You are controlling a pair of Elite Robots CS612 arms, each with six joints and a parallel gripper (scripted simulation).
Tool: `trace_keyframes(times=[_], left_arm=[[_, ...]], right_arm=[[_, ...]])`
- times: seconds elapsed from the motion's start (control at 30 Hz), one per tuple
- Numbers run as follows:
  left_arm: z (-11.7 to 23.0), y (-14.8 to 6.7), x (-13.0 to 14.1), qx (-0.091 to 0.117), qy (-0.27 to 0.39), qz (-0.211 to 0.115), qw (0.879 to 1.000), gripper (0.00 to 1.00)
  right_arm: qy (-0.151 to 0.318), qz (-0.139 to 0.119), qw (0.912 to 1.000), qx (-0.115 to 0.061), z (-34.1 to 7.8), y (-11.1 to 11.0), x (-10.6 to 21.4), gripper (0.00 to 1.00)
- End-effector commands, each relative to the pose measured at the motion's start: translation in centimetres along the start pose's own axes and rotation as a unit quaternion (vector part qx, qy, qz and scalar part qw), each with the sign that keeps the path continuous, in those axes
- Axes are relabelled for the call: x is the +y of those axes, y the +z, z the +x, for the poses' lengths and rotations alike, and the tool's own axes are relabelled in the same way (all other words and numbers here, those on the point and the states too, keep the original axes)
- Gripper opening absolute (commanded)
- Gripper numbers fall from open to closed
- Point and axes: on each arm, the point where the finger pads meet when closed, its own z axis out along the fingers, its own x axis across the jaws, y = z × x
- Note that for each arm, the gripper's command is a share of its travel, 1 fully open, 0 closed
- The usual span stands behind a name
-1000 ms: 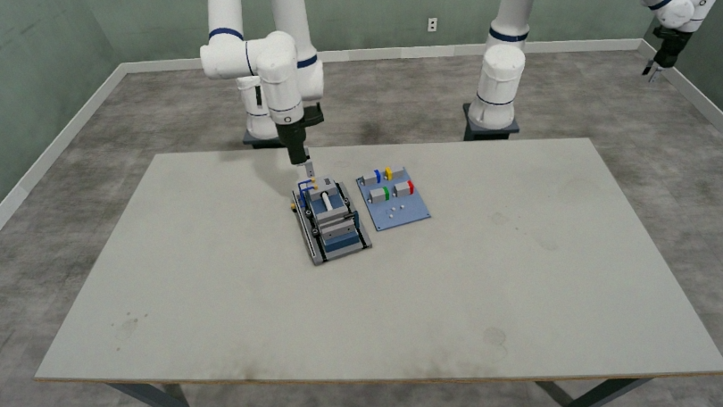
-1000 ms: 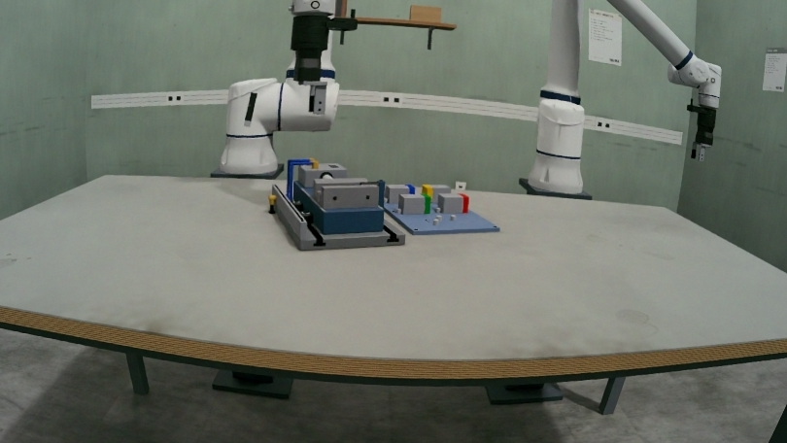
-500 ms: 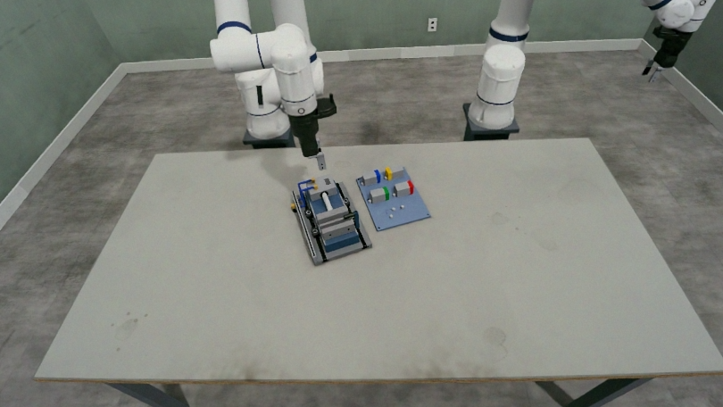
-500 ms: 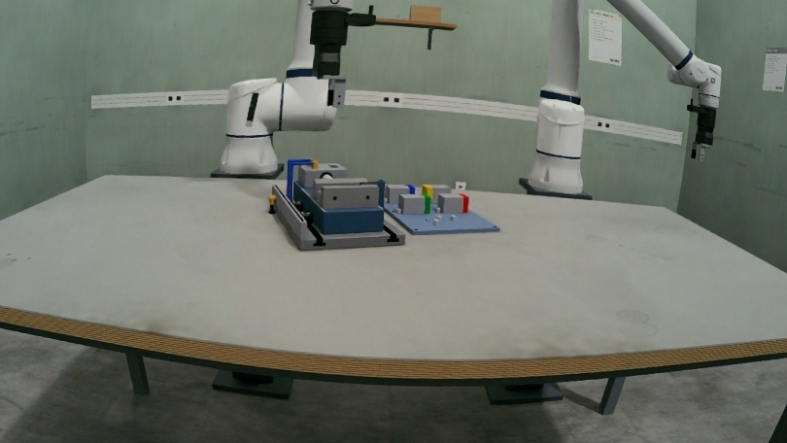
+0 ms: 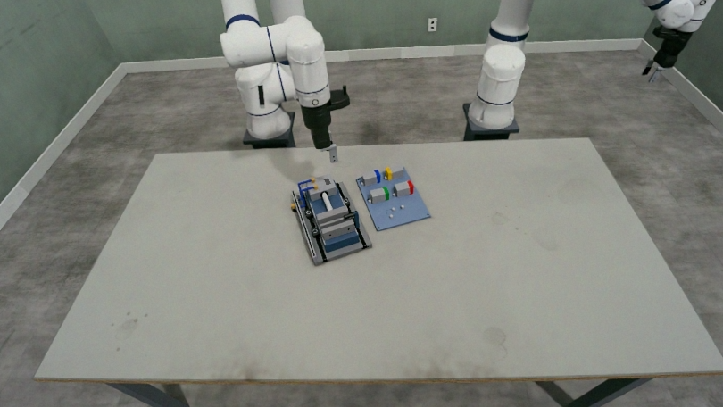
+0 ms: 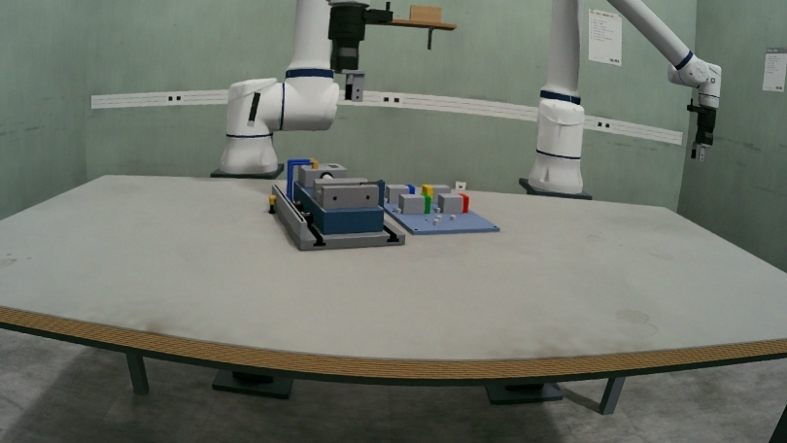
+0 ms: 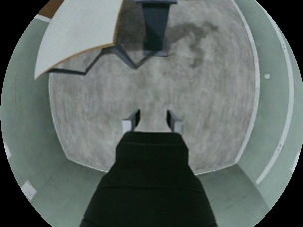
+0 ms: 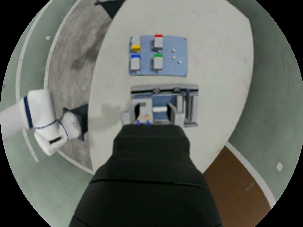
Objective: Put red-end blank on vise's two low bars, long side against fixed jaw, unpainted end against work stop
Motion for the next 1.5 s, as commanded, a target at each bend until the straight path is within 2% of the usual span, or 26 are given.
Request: trace_keyframes(times=[0.0,1.47], left_arm=[[0.0,-0.1,0.1,0.000,0.000,-0.001,1.000,1.00],[0.0,-0.1,0.1,0.000,0.000,-0.001,1.000,1.00]], right_arm=[[0.000,0.000,1.0000,0.001,0.0,-0.3,-0.7,1.00],[0.000,0.000,1.0000,0.001,-1.5,-4.1,-11.9,1.00]])
